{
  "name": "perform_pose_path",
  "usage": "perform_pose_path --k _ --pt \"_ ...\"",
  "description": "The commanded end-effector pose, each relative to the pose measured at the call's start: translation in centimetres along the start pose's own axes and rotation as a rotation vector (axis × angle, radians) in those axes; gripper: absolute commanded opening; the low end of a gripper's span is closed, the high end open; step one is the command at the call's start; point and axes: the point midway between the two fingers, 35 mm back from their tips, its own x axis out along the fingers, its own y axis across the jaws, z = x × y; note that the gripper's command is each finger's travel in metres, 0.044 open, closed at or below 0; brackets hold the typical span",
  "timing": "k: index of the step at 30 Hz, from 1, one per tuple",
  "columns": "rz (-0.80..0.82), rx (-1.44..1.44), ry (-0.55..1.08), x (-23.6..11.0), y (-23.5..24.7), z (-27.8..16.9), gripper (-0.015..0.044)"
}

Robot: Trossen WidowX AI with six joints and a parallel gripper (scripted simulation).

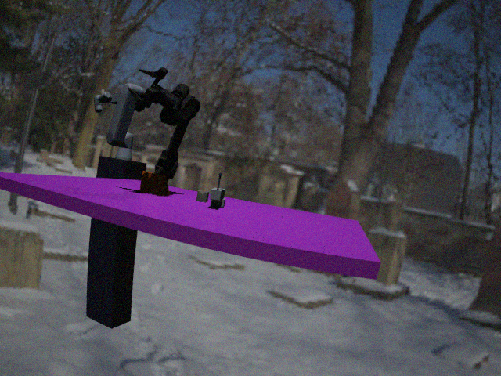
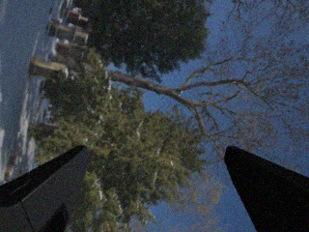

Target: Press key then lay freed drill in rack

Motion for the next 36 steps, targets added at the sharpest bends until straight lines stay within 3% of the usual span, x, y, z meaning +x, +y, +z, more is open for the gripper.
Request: perform_pose_path --k 1,9,15,25,36 --pt "0.000 0.000 0.000 0.0 0.0 0.0 0.0374" --pt "-0.007 -0.002 -0.007 -0.1 -0.2 0.2 0.0164" --pt "-0.203 -0.062 -0.284 -3.2 -5.0 6.6 0.0006" --pt "-0.303 -0.120 -0.805 -12.7 -7.5 14.9 0.0000" --pt "-0.113 -0.252 -1.299 -23.0 -4.1 18.7 0.0000"
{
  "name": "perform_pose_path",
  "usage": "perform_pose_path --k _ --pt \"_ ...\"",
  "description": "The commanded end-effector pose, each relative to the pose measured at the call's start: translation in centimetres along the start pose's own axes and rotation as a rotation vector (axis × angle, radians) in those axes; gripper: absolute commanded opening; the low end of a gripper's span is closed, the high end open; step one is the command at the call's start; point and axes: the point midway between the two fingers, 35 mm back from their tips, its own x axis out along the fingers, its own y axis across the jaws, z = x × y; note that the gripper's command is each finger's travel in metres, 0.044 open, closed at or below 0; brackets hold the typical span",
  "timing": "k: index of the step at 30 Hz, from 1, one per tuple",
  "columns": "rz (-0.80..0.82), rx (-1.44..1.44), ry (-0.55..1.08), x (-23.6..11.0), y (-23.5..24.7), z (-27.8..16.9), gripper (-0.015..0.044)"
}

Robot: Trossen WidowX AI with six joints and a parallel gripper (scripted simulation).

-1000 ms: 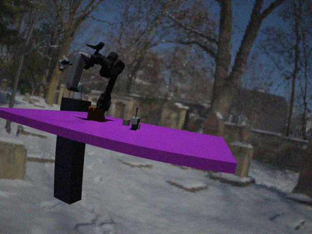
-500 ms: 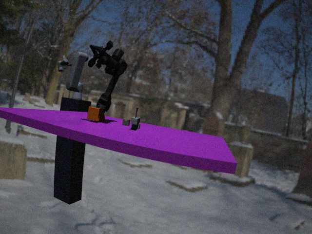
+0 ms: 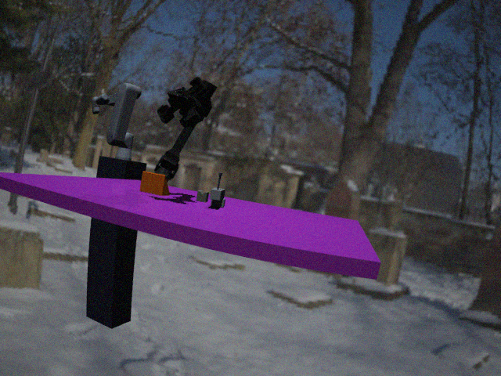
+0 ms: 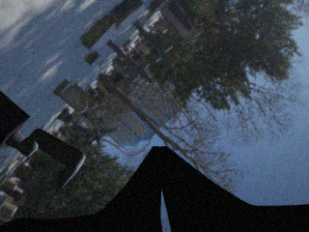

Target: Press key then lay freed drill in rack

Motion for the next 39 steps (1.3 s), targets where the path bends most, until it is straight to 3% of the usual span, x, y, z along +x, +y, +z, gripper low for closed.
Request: perform_pose_path --k 1,16,30,39 --pt "0.137 0.038 -0.360 -2.9 0.1 7.7 0.0000" --pt "0.667 0.156 -0.818 -14.0 3.7 16.1 0.0000" --pt "1.351 0.323 -0.921 -27.9 5.1 17.3 0.0000" --pt "1.372 0.329 -0.918 -28.3 5.1 17.3 0.0000"
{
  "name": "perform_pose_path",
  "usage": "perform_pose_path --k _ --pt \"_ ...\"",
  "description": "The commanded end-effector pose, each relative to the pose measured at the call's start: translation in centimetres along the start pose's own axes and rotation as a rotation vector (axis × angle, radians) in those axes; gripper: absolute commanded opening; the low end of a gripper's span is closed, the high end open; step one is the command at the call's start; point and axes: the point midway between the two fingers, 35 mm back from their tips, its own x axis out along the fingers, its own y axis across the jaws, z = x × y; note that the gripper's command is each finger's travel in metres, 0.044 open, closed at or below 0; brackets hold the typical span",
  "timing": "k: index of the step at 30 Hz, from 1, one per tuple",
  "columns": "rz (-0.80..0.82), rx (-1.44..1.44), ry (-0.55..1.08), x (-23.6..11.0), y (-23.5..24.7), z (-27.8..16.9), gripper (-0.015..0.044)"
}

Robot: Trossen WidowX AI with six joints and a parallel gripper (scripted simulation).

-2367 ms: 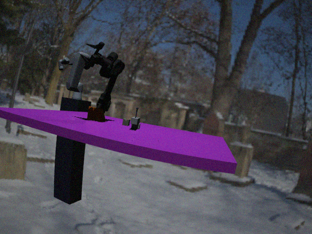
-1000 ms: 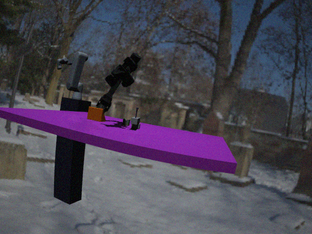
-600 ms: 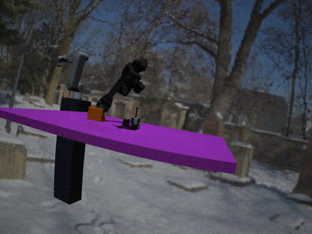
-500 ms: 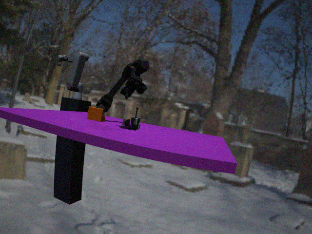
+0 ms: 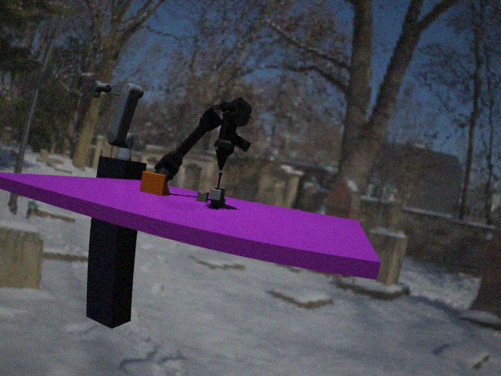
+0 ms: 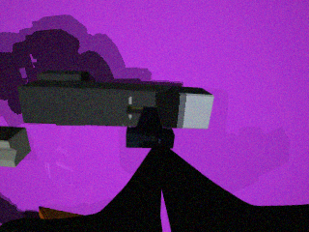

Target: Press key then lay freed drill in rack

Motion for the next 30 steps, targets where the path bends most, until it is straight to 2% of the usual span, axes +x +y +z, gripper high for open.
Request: perform_pose_path --k 1,30 --pt "0.021 0.027 -0.008 -0.1 0.4 0.2 0.0000" --pt "0.022 0.026 -0.009 1.9 0.3 0.3 0.0000"
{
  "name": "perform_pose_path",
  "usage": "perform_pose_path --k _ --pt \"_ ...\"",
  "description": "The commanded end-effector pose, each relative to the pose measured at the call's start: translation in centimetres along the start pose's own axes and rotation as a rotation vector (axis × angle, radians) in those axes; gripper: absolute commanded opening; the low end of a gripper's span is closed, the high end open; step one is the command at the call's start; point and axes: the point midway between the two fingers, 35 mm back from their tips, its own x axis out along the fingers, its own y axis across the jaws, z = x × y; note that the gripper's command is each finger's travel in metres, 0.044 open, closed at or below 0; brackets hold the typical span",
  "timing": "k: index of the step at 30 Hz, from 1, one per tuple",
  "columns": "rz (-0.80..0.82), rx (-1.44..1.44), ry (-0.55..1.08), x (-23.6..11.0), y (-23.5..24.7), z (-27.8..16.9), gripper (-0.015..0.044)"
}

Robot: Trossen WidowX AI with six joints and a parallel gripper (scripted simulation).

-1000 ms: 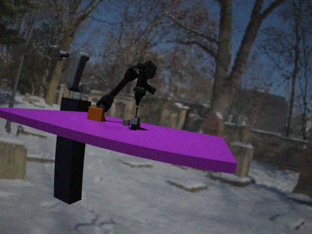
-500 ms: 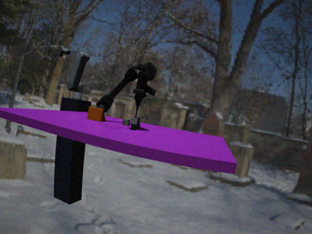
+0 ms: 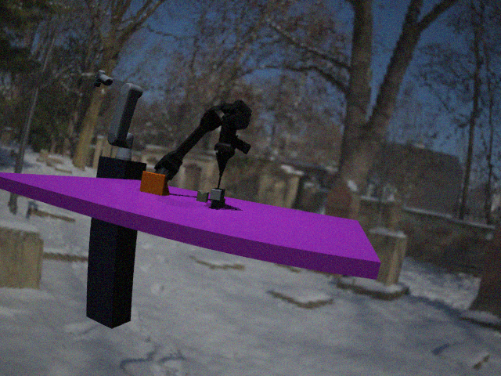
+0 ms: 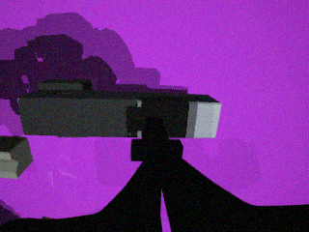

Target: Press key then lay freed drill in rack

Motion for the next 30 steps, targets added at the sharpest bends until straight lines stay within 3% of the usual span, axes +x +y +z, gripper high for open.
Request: perform_pose_path --k 1,30 --pt "0.007 0.002 0.008 0.71 -0.01 -0.06 0.0000" --pt "0.007 0.002 0.008 1.65 0.04 -0.29 0.0000"
